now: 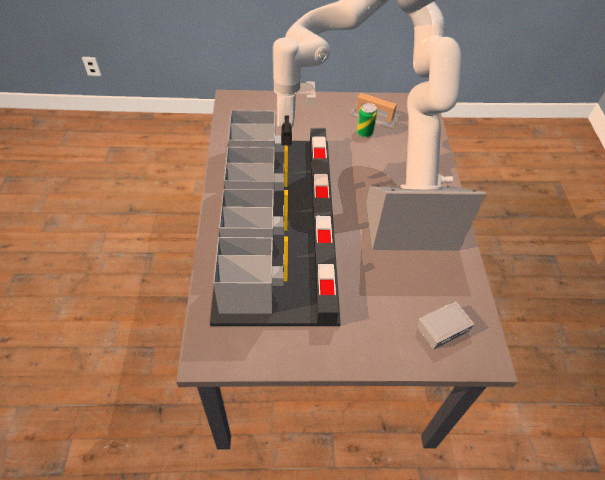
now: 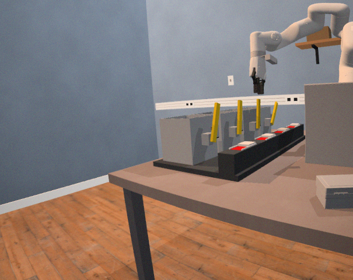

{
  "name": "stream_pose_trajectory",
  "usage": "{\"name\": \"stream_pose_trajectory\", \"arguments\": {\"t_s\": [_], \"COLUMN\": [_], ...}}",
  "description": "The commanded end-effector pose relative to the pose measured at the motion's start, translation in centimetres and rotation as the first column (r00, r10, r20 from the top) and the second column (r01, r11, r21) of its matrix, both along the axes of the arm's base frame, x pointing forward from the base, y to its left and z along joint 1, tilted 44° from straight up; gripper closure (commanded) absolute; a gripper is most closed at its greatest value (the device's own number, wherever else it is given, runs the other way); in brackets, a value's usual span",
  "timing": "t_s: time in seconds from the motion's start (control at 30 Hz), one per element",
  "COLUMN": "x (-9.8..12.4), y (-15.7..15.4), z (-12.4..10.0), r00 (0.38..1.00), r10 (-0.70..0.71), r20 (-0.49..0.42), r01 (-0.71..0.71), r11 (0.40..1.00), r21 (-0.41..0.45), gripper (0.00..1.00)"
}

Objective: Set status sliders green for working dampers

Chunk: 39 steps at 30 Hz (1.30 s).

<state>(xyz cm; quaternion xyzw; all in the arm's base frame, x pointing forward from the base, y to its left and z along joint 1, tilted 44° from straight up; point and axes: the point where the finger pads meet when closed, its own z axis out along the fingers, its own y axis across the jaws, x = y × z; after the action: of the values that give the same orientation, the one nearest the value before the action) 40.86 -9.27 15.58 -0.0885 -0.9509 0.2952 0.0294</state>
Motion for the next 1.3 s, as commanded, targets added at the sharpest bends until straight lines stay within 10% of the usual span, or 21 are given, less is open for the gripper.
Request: {"name": "stream_pose_trajectory", "arguments": {"t_s": [0.0, 1.27], "x": [0.1, -0.3], "y": [0.0, -2.1], "z": [0.1, -3.0], "r00": [1.0, 1.0], "r10": [0.001, 0.001], "r20": [0.004, 0.004], "r01": [-0.001, -0.001], "r11": [1.0, 1.0], "r21": [0.001, 0.001], "gripper": [0.61, 0.61]}}
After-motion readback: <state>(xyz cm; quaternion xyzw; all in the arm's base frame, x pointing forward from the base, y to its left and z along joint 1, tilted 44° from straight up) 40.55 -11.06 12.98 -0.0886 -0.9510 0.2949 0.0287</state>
